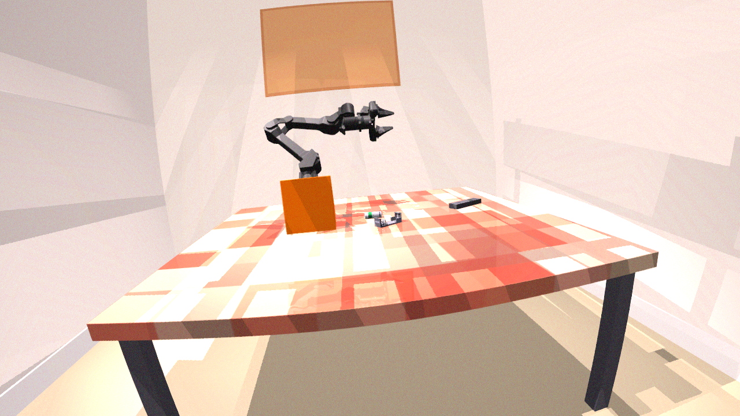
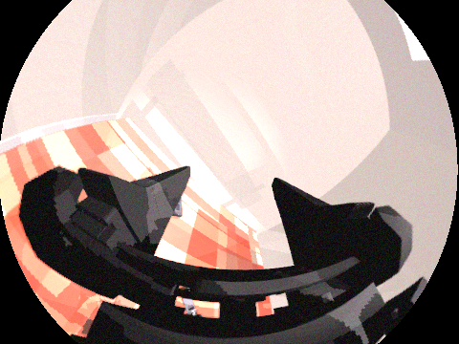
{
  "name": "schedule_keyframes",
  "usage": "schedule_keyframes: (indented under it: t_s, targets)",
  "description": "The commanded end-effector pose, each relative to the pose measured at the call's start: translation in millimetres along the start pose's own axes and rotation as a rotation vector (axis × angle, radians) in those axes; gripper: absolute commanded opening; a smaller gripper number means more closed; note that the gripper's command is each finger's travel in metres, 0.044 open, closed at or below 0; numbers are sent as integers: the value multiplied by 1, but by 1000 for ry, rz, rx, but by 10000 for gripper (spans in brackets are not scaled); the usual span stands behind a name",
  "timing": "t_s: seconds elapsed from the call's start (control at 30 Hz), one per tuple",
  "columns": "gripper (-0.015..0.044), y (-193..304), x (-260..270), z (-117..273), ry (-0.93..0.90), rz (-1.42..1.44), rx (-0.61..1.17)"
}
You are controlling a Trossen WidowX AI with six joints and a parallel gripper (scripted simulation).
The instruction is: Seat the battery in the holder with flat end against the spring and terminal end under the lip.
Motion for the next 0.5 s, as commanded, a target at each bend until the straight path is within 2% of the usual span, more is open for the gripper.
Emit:
schedule_keyframes:
  t_s: [0.0,0.17,0.33,0.47]
  targets:
    - [374,2,1,-2,-10,-1,14]
    - [242,64,24,-29,-256,-48,364]
    - [242,124,47,-34,-479,-159,711]
    - [242,172,66,-23,-654,-319,1029]
Point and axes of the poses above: the point midway between the two fingers, 35 mm back from their tips, its own z axis back along the fingers, its own x axis across the jaws, y = z × x, the point moved 9 cm from there along z, back along the fingers, and after that the axes turned 9 degrees about z, right-handed, at the moved point
